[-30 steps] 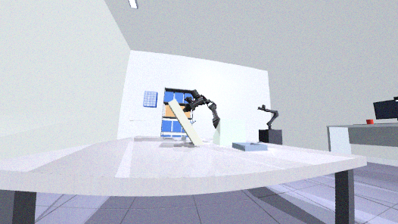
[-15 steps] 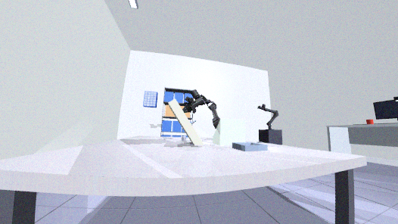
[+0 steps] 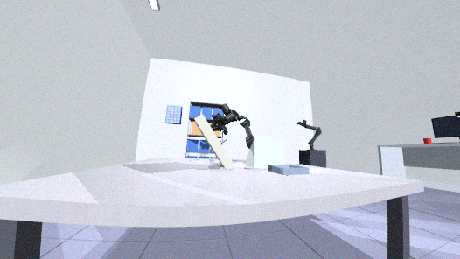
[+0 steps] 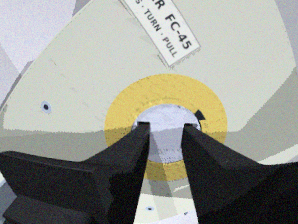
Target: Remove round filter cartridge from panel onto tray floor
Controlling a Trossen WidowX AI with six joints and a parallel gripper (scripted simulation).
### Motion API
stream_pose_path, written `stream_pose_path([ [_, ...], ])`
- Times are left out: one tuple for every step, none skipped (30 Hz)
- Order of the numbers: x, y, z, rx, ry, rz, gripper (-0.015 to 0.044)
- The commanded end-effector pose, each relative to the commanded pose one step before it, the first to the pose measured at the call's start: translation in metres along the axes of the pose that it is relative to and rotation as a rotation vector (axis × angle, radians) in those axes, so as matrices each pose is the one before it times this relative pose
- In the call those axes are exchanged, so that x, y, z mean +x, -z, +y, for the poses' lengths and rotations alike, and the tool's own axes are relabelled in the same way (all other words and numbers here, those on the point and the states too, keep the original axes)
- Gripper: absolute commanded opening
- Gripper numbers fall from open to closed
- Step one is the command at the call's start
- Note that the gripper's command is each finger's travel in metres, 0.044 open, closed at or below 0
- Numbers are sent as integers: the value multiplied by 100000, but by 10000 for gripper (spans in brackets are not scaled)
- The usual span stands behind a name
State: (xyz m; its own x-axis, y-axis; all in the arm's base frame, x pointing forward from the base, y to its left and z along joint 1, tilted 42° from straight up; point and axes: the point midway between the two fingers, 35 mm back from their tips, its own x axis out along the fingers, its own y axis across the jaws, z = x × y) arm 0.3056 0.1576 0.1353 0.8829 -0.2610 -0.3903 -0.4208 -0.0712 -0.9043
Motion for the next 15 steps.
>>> stream_pose_path([
  [593,122,61,-14227,-869,651,0],
  [1,0,0,-3489,0,0,0],
  [1,0,0,-3489,0,0,0],
  [0,0,0,-3490,0,0,0],
  [0,0,0,-3490,0,0,0],
  [0,0,0,-3490,0,0,0],
  [0,0,0,-3490,0,0,0],
  [0,0,0,-3490,0,0,0],
  [0,0,0,-3490,0,0,0],
  [-1,0,0,-3491,0,0,0],
  [-1,0,0,-3491,0,0,0],
  [-1,0,0,-3491,0,0,0],
  [-1,0,0,-3491,0,0,0],
  [-1,0,0,-3491,0,0,0],
  [-1,0,0,-3491,0,0,0],
])
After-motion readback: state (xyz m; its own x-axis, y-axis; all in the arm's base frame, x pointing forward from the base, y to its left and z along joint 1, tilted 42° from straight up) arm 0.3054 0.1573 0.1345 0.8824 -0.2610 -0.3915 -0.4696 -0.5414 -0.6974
